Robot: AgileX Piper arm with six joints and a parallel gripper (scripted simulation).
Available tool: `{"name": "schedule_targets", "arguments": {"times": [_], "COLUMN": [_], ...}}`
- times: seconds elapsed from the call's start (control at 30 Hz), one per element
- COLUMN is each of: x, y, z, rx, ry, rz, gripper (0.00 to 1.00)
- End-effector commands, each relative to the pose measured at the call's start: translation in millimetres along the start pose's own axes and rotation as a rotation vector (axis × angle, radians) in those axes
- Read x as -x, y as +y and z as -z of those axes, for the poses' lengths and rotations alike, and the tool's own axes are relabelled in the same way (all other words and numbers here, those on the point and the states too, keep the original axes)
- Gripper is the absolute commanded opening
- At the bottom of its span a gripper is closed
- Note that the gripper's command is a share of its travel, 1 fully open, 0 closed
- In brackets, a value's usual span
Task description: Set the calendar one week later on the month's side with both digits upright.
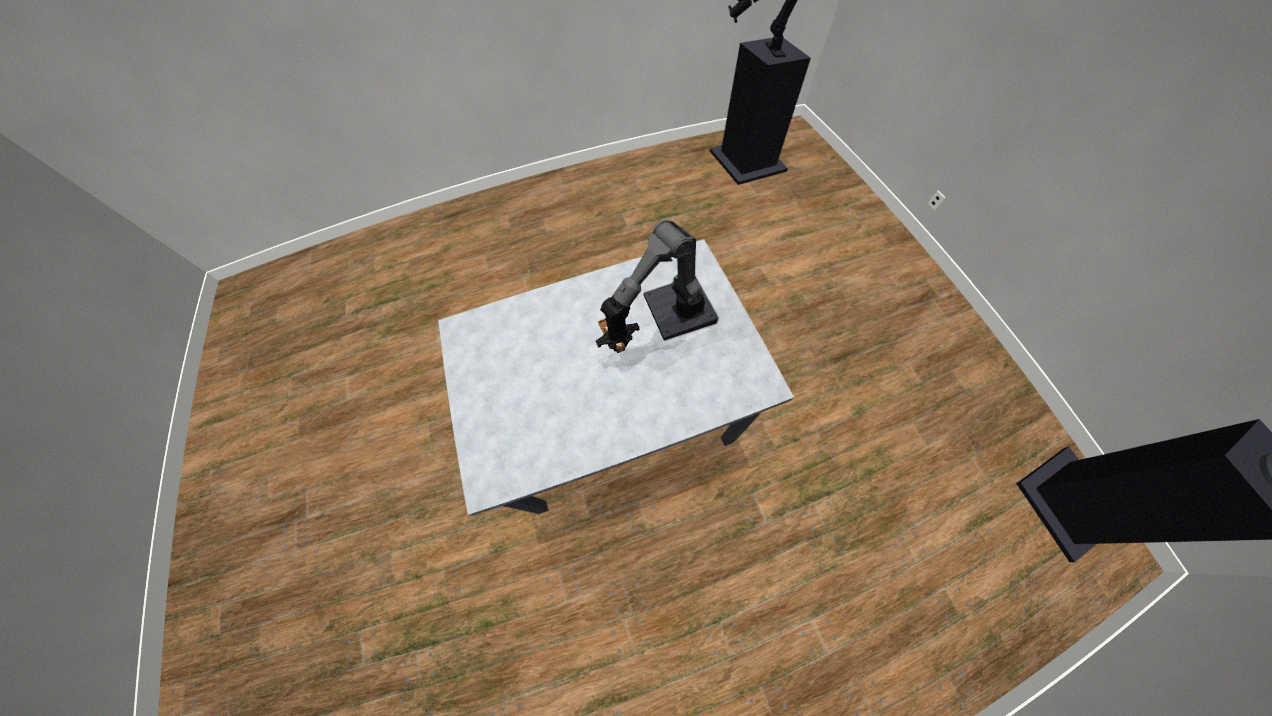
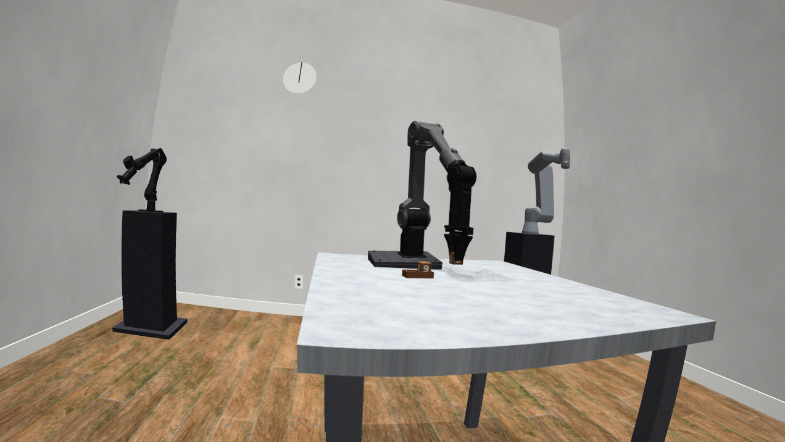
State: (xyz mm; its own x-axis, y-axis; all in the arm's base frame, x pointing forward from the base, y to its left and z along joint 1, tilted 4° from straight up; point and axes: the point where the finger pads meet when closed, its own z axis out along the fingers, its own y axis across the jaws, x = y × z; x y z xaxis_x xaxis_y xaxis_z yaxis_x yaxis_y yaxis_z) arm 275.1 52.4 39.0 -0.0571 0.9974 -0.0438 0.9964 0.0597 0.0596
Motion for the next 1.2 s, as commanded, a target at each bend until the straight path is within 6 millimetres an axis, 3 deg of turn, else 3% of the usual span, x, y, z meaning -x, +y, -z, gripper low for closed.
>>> {"name": "schedule_targets", "arguments": {"times": [0.0,0.3,1.17], "x": [0,0,0], "y": [0,0,1], "z": [-10,-33,-33], "rx": [-0.001,-0.001,0.001], "ry": [-0.001,-0.001,0.0], "rz": [-0.001,-0.001,-0.001], "gripper": [0.34,0.34,0.34]}}
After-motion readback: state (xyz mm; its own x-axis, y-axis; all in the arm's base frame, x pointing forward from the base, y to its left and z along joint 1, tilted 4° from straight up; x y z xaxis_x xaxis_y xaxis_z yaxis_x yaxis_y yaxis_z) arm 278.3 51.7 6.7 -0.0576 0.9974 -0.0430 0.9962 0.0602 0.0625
